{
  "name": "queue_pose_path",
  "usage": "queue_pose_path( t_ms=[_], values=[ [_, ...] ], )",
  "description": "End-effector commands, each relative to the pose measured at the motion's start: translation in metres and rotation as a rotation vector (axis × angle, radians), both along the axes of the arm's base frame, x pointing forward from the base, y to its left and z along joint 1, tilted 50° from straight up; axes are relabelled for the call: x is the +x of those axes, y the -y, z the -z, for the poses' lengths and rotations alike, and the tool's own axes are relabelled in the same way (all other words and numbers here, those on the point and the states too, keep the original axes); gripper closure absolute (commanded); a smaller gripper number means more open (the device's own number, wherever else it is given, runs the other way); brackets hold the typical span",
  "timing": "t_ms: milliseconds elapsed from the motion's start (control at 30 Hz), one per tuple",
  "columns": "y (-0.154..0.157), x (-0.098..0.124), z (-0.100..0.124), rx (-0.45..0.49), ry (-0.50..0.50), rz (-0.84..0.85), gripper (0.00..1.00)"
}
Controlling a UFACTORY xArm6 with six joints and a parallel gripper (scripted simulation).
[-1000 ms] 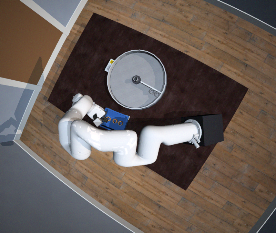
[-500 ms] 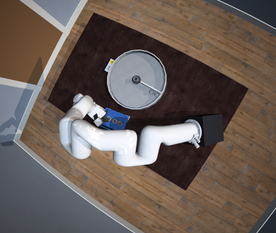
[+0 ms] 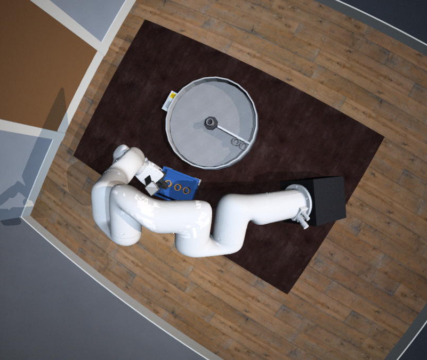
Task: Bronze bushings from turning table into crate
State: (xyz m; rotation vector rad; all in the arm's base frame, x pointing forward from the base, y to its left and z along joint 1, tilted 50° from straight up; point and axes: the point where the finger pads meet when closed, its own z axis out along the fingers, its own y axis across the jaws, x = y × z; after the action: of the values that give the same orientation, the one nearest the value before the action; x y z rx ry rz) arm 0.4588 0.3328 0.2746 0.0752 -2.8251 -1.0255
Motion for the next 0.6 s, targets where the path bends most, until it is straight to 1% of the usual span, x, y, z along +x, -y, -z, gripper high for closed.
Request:
queue_pose_path(
  t_ms=[0,567],
  values=[
    [-0.0001,0.0007,-0.0015,0.001,0.003,0.0,1.0],
    [-0.0027,0.0032,0.0014,0.001,0.003,0.0,1.0]
  ],
)
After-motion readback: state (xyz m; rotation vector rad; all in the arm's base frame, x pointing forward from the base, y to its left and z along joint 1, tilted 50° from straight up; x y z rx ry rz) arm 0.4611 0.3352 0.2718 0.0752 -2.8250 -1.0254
